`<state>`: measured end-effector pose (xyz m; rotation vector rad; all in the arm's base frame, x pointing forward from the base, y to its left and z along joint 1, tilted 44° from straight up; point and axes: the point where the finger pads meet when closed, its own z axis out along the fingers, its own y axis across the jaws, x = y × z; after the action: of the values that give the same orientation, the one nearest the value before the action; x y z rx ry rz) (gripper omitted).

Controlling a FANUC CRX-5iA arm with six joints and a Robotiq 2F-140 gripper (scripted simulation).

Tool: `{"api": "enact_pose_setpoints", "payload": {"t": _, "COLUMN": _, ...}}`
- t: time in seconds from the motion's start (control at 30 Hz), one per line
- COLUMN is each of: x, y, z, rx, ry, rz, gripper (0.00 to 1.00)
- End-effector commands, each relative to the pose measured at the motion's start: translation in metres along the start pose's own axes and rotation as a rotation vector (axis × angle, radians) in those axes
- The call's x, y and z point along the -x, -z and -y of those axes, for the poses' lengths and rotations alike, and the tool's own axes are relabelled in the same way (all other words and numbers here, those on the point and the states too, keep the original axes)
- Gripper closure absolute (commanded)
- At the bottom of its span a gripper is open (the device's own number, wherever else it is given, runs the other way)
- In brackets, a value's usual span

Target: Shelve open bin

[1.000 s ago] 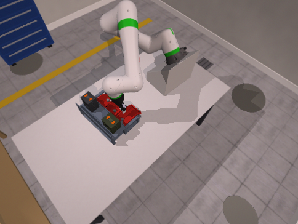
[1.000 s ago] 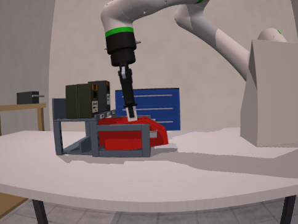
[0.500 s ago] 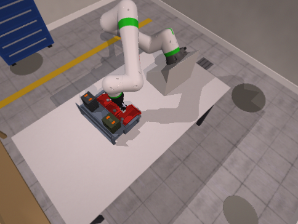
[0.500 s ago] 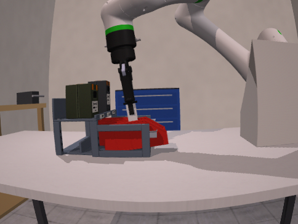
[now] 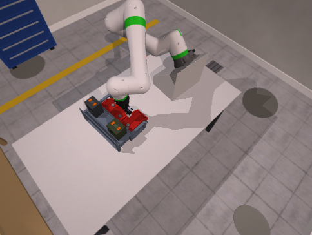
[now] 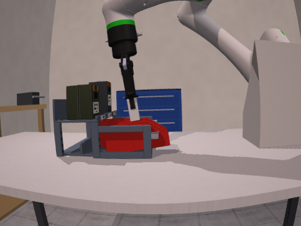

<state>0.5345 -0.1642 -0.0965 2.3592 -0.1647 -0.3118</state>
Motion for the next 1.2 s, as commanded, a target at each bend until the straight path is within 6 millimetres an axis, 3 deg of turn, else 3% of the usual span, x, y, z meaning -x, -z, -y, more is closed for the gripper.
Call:
{"api": "enact_pose_setpoints", "payload": {"t": 0.0, "x": 0.000, "y": 0.003, "z": 0.000, "rx": 0.000, "ry": 0.000, "rz": 0.000, "gripper": 0.94}}
{"api": "enact_pose_setpoints", "payload": {"t": 1.17, "x": 0.007, "y": 0.054, "z": 0.000, "rx": 0.000, "ry": 0.000, "rz": 0.000, "gripper": 0.94}}
